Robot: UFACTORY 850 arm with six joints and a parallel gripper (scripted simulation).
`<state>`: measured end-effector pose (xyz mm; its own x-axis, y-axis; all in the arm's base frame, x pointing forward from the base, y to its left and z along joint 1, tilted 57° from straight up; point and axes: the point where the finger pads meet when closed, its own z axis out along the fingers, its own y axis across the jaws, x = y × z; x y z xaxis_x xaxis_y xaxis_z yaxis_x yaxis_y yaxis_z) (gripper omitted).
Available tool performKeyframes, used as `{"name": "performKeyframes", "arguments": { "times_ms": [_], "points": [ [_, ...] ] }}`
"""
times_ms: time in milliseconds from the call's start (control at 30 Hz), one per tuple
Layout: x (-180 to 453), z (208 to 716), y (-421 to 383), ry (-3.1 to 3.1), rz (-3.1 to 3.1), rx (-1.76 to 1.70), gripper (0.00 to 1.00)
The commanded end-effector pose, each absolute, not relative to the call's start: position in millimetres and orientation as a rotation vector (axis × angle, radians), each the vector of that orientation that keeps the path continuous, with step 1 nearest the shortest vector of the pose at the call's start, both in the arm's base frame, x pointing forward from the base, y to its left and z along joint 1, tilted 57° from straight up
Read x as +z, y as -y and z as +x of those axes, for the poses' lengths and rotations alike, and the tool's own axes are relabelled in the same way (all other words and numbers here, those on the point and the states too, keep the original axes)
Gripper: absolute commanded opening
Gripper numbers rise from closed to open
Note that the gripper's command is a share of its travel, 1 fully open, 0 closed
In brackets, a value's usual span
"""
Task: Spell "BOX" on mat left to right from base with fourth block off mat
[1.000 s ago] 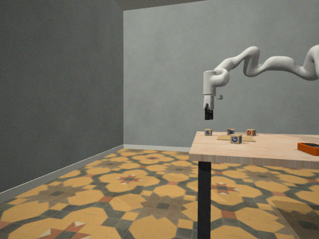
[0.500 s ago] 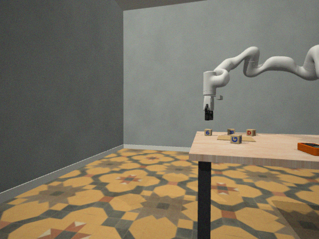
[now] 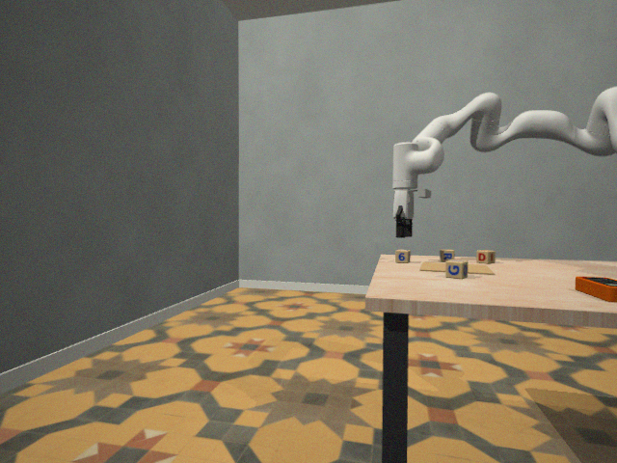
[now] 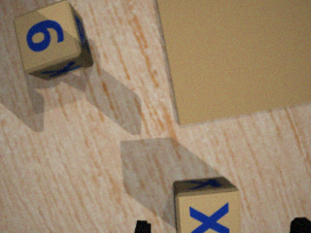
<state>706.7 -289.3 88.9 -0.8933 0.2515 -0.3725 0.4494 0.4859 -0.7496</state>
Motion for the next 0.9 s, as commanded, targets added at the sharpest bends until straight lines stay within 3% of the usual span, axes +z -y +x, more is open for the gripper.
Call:
{"name": "performKeyframes", "arguments": {
  "times_ms": [0, 867],
  "points": [
    [85, 708, 296, -2.517, 0.602, -1.365, 0.87],
    [72, 708, 316, -2.517, 0.602, -1.365, 0.87]
  ]
}}
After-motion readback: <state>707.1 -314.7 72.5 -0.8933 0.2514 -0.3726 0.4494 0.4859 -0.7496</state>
